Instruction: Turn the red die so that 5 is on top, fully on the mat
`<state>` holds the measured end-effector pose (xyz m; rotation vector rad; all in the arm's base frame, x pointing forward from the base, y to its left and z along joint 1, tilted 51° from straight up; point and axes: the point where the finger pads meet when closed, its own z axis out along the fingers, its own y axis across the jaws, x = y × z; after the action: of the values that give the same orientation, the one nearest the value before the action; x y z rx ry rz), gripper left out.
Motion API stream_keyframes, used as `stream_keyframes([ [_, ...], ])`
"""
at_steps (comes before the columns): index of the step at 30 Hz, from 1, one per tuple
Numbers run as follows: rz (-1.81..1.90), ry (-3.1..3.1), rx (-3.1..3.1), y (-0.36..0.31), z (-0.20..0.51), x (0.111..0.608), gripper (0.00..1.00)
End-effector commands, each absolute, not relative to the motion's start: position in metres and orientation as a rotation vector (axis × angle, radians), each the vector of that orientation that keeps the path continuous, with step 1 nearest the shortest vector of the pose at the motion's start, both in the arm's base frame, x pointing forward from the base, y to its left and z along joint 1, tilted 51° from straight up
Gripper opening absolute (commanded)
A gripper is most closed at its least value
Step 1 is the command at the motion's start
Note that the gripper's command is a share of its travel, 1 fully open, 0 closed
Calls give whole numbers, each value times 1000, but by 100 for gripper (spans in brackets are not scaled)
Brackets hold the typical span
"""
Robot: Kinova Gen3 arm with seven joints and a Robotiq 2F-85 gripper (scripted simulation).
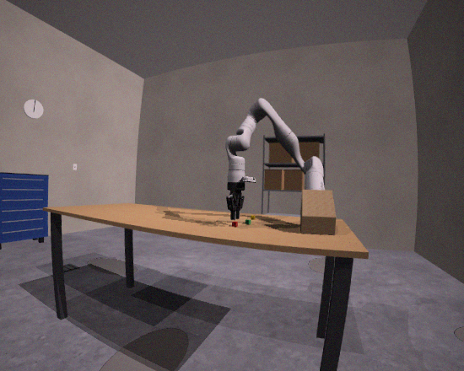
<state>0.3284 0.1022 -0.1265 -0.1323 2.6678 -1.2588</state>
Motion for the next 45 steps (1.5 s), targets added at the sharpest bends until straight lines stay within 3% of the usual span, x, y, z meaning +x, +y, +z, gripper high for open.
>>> stream_keyframes([
  [1, -1255, 2669, -134, 101, -128, 329, 35],
  [45, -1255, 2669, -134, 81, -144, 334, 35],
])
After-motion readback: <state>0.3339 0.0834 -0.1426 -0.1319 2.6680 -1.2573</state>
